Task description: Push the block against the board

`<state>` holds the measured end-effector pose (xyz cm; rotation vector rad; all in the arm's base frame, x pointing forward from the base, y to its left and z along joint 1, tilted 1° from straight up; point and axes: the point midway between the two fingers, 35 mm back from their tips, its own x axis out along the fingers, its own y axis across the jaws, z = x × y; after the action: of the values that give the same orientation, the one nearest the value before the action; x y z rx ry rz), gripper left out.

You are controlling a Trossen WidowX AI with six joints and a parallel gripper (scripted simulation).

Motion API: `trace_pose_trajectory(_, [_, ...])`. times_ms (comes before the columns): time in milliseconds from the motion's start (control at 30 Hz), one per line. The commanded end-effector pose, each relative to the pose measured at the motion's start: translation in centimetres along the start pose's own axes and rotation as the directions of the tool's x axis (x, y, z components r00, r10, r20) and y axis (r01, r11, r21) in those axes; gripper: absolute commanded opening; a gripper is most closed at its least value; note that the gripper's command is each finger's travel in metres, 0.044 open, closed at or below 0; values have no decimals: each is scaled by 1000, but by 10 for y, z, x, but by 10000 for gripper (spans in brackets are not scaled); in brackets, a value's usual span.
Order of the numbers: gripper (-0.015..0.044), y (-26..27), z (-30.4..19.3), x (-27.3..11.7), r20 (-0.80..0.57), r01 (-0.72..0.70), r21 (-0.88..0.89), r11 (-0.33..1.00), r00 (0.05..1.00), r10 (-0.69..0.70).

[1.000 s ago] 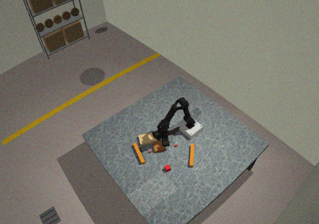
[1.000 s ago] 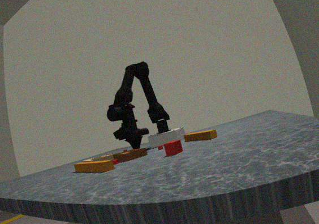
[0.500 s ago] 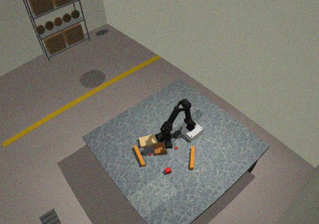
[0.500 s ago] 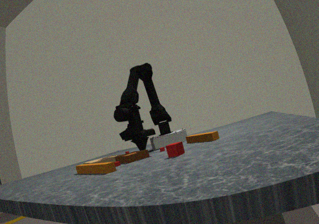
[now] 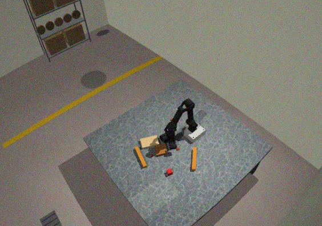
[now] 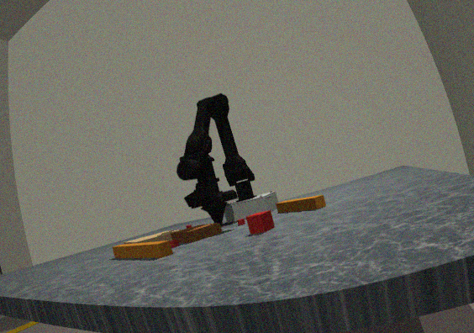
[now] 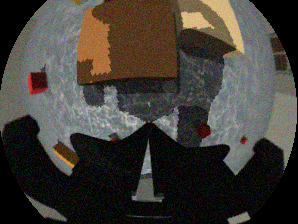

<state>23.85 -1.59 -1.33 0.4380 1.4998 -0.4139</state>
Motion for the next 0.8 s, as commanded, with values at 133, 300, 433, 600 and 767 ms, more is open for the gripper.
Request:
trace_pose_trajectory(133, [0, 1, 2, -53, 6, -1, 5, 1000, 1000, 1])
trace_pose_trajectory(300, [0, 4, 6, -54, 22, -11, -4, 1000, 1000, 11])
trace_pose_trajectory(433, [0, 26, 22, -54, 10, -5, -95, 995, 1000, 6])
trace_pose_trajectory(600, [0, 31, 25, -50, 7, -4, -114, 993, 1000, 5])
trace_pose_trajectory(767, [0, 31, 25, 2, 8, -3, -114, 993, 1000, 4])
